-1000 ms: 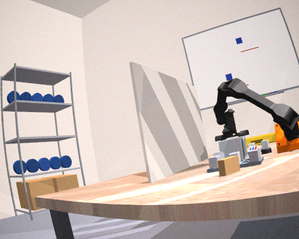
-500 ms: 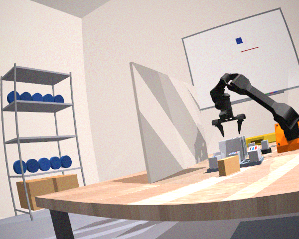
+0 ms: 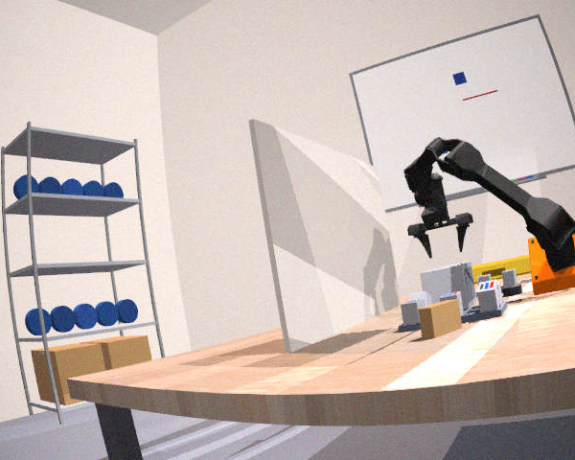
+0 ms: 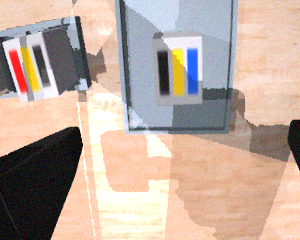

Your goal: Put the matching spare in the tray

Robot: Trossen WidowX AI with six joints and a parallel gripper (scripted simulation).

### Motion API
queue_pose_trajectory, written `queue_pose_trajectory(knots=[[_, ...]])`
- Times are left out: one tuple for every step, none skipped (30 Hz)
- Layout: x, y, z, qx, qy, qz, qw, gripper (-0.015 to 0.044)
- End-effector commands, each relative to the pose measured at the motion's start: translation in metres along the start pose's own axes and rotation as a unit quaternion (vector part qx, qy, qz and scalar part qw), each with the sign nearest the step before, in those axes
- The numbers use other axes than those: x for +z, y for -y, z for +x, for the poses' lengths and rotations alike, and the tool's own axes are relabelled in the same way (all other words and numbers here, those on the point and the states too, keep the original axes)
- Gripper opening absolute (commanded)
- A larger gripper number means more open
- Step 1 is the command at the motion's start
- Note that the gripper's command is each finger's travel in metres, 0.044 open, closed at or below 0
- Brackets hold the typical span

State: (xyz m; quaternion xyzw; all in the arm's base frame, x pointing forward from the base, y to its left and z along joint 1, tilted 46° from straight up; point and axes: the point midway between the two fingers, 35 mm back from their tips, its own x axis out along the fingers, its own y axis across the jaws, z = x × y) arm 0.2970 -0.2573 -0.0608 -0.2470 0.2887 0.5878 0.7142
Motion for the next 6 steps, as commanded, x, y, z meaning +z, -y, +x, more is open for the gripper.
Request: queue_pose_trajectory(knots=[[-0.0010,-0.0006,0.0000,-0.001,0.000,0.001,1.000,0.0440],[-0.0010,-0.0006,0.0000,-0.001,0.000,0.001,1.000,0.0440],[-0.0010,-0.0006,0.0000,-0.001,0.000,0.001,1.000,0.0440],[-0.0010,-0.0006,0.0000,-0.001,0.000,0.001,1.000,0.0440],[-0.0010,-0.0006,0.0000,-0.001,0.000,0.001,1.000,0.0440],[-0.0010,-0.0006,0.0000,-0.001,0.000,0.001,1.000,0.0440]])
